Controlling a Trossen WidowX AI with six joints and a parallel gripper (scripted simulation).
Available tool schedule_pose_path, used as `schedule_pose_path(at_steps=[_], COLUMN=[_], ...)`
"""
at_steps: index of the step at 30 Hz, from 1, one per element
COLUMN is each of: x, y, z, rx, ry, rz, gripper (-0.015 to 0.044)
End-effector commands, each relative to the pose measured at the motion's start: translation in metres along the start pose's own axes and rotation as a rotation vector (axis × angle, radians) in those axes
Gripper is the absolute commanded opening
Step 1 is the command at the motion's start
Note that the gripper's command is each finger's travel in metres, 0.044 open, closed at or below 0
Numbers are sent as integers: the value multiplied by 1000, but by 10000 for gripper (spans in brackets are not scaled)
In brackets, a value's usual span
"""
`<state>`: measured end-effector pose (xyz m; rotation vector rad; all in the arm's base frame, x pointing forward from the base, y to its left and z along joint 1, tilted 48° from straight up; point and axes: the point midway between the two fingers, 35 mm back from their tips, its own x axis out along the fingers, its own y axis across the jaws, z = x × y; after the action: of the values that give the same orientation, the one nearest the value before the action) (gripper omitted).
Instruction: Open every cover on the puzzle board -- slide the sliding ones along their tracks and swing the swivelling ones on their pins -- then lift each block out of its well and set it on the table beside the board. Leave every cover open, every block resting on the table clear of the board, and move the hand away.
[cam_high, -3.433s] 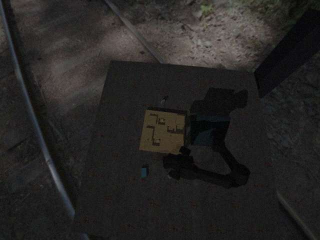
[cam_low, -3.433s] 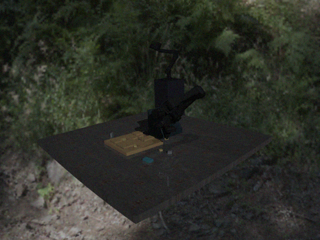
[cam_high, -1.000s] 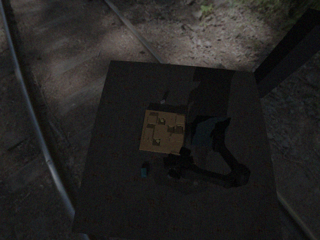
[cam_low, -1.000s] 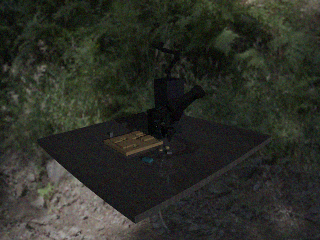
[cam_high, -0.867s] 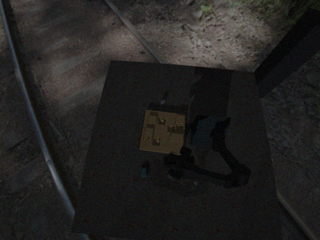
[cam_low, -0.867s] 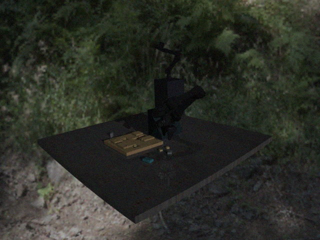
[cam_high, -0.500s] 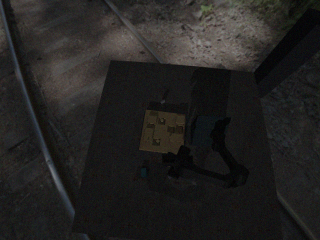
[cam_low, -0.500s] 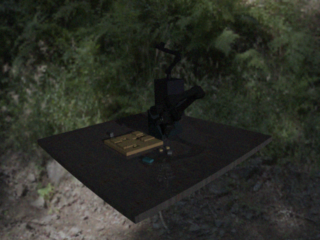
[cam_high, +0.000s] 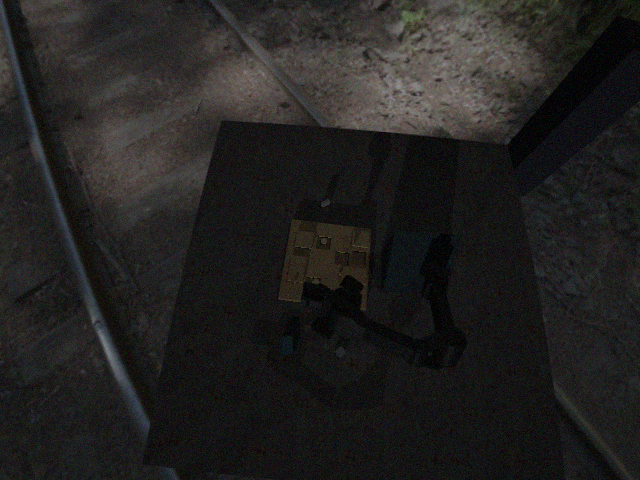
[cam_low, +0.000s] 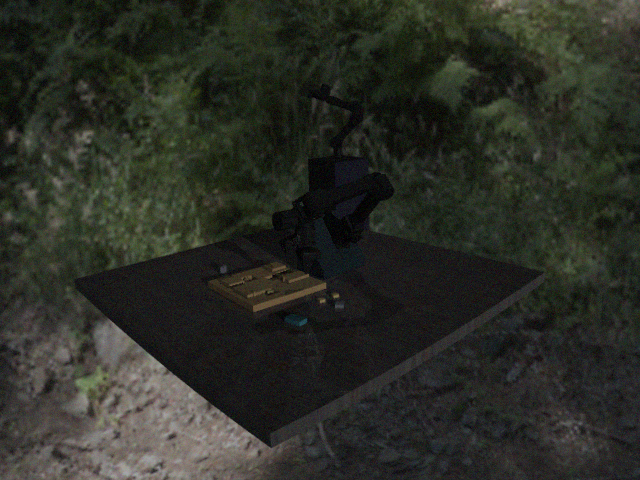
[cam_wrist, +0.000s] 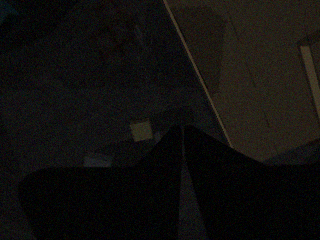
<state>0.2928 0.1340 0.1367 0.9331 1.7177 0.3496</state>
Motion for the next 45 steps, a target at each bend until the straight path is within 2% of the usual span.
schedule_pose_path(at_steps=[1,18,26,35,39,45], x=[2,7,12,51,51,54], y=[-9,-52,-54,-55,-55,-56], z=[25,107,111,111,111,111], rx=[43,171,176,176,18,-548], ry=[6,10,10,11,11,10], rz=[-7,-1,0,1,2,5], gripper=[0,0,0,0,0,0])
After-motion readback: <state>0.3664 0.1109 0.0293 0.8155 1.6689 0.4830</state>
